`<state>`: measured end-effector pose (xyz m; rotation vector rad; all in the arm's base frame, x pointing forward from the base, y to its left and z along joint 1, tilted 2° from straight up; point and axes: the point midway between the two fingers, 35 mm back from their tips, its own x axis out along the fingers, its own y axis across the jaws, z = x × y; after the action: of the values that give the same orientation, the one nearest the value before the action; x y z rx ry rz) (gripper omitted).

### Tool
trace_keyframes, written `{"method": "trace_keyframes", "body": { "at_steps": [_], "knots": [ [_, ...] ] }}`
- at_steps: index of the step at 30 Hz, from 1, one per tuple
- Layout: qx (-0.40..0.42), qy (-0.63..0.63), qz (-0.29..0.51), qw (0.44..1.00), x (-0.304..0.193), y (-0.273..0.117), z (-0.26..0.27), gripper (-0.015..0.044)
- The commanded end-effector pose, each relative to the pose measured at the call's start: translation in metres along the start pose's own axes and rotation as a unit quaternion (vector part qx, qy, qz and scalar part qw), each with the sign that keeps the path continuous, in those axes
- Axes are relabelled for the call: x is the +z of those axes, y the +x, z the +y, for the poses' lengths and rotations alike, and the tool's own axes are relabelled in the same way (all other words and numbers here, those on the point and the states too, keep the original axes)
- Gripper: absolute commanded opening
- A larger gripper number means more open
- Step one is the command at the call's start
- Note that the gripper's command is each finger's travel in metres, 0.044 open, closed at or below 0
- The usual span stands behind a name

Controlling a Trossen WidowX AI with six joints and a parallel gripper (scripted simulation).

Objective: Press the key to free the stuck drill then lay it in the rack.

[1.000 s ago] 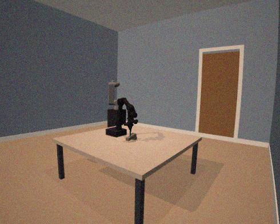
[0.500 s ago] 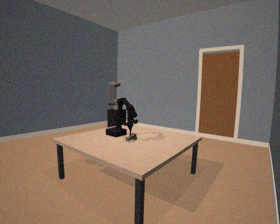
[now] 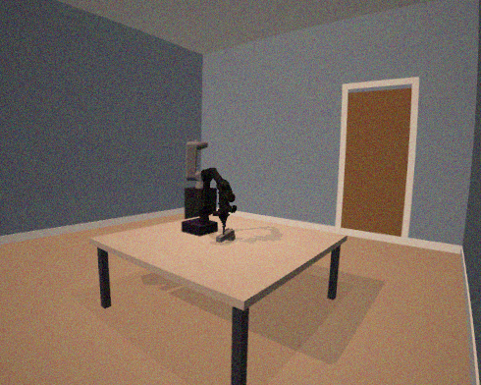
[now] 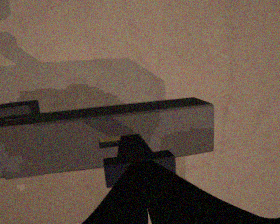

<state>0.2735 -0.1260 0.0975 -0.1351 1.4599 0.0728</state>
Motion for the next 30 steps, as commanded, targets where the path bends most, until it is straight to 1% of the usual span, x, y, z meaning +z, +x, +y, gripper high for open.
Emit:
{"method": "trace_keyframes", "body": {
  "at_steps": [1, 30],
  "knots": [
    [0.005, 0.002, 0.023, 1.000, -0.008, 0.018, -0.001, 0.0000],
    [0.005, 0.002, 0.023, 1.000, -0.009, 0.029, -0.002, 0.0000]
  ]
}}
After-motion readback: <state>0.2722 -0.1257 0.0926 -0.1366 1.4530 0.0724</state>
